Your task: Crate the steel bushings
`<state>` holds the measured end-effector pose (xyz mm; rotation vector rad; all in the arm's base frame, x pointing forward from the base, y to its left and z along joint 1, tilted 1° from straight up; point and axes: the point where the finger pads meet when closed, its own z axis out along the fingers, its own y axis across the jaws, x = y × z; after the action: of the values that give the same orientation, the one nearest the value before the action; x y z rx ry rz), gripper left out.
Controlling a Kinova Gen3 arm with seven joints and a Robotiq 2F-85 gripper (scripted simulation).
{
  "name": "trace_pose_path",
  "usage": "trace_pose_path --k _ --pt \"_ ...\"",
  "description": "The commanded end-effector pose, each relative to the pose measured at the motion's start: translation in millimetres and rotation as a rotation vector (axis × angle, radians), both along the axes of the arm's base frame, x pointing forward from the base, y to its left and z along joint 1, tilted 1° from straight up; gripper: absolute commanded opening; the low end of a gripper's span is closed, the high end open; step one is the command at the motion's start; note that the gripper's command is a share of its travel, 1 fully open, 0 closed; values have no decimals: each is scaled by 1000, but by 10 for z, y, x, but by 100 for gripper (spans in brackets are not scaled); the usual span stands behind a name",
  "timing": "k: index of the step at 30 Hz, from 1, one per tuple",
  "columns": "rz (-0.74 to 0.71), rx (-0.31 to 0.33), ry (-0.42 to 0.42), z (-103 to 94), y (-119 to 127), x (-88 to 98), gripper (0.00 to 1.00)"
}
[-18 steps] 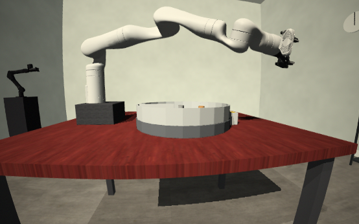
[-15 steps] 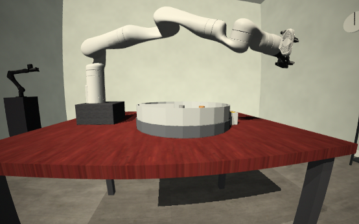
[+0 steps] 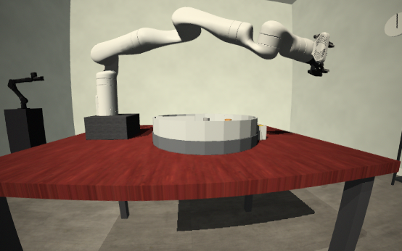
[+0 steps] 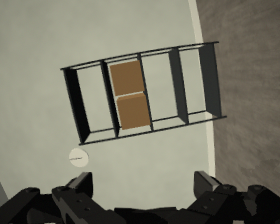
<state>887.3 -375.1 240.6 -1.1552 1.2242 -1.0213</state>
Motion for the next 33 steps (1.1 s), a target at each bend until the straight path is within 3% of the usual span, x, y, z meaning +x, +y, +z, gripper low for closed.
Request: trace_pose_path --k 1,4,16,21,33 --pt "-1 -2 -4 57 143 -165 100" --pt "-1 -2 -4 91 369 -437 100" --pt "-1 -2 -4 91 369 -437 100" --pt "-1 -2 5 92 713 -898 100" --pt "-1 -2 5 92 713 -898 100"
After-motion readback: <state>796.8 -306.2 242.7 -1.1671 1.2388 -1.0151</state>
